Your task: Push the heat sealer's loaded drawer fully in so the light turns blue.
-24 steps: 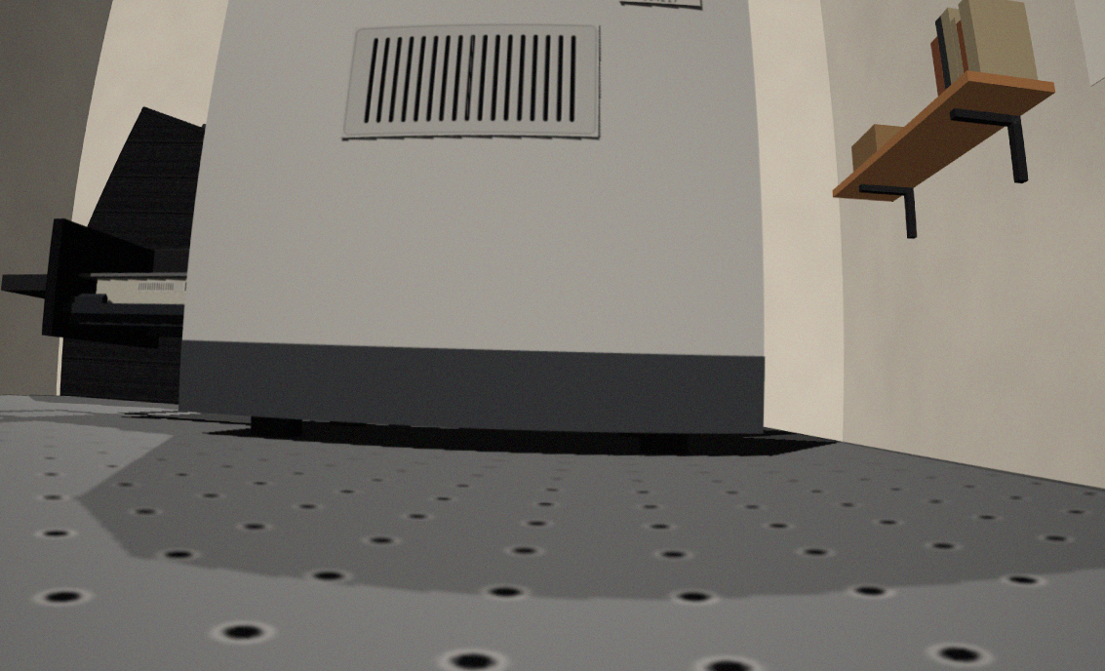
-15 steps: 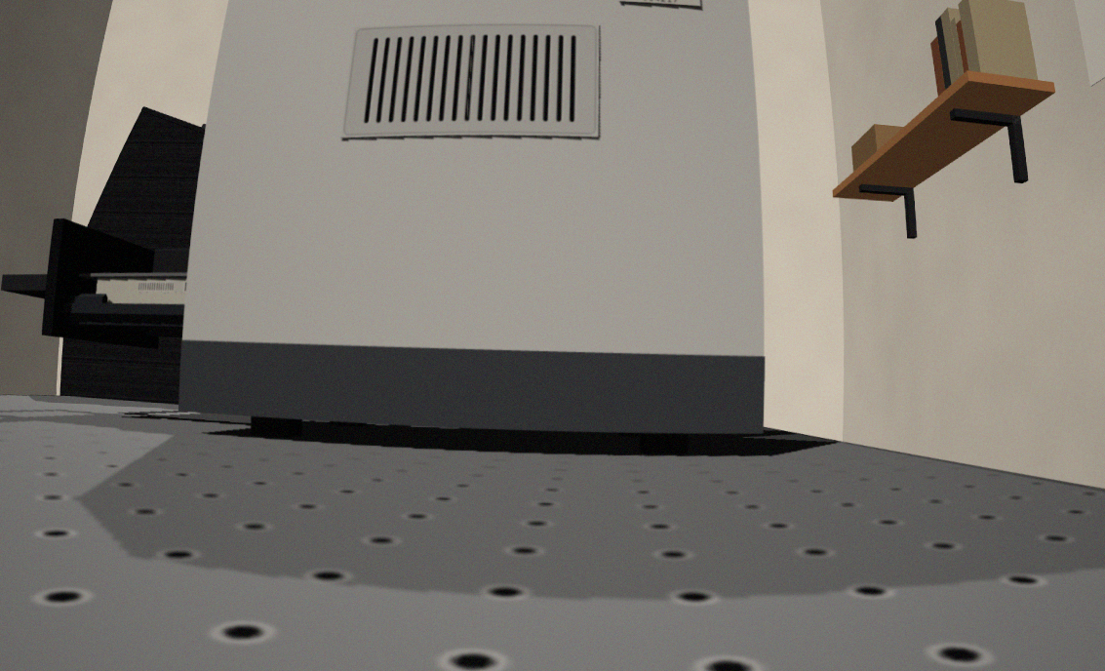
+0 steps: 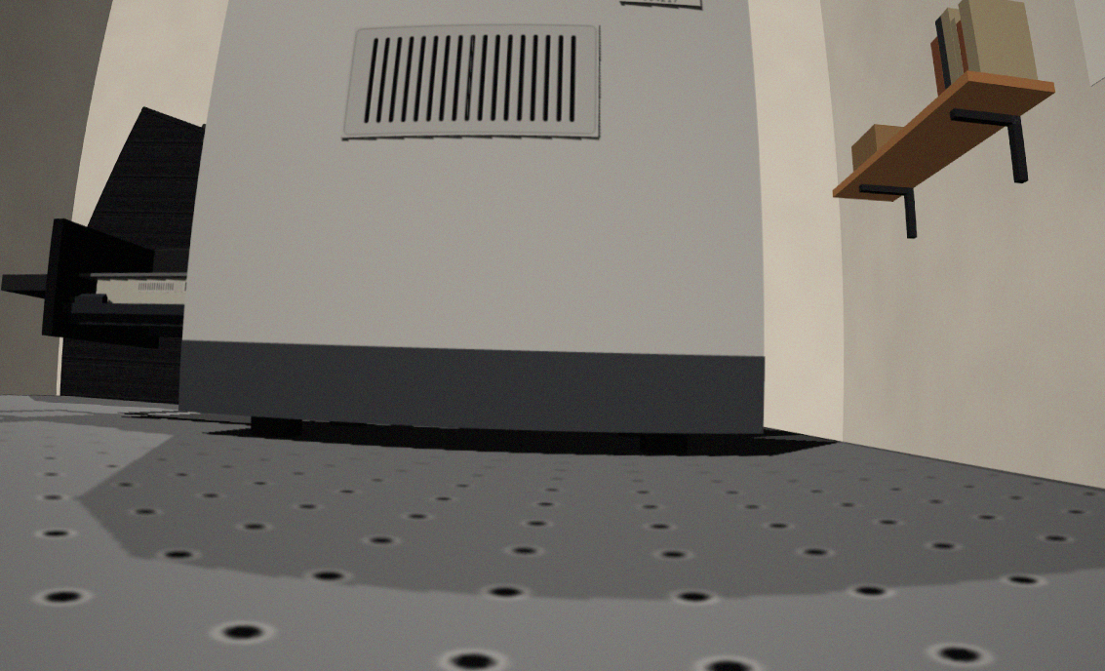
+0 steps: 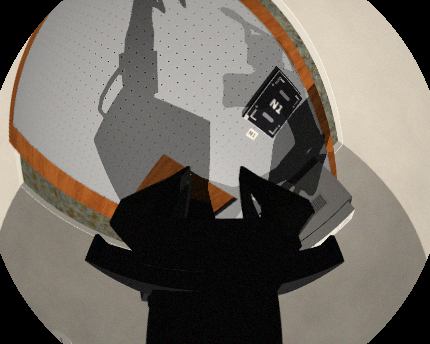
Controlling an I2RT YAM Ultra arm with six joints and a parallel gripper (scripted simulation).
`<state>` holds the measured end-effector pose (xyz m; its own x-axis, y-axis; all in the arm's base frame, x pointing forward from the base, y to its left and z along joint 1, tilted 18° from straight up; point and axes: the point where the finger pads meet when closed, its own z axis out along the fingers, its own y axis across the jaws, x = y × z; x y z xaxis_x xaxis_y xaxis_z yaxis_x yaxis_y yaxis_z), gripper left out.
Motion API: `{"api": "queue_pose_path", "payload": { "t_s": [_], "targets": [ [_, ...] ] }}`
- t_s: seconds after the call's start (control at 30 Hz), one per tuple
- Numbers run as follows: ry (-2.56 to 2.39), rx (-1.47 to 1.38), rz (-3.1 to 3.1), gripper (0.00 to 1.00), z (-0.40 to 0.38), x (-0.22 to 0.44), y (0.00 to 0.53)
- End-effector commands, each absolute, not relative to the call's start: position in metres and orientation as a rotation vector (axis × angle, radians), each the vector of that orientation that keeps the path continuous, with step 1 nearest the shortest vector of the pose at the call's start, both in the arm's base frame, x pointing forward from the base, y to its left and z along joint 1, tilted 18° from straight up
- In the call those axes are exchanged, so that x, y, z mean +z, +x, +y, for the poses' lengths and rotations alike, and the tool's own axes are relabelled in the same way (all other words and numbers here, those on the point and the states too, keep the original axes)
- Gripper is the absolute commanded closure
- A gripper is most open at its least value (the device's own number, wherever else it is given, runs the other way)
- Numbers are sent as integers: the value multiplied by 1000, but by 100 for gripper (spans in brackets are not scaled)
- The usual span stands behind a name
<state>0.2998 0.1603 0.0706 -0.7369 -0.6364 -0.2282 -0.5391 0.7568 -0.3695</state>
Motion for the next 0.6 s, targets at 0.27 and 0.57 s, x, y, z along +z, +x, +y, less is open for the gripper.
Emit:
{"api": "queue_pose_path", "payload": {
  "t_s": [0.27,0.57],
  "targets": [
    [-674,-393,2734,55,126,78,322],
    [-570,-381,2750,55,96,90,334]
  ]
}}
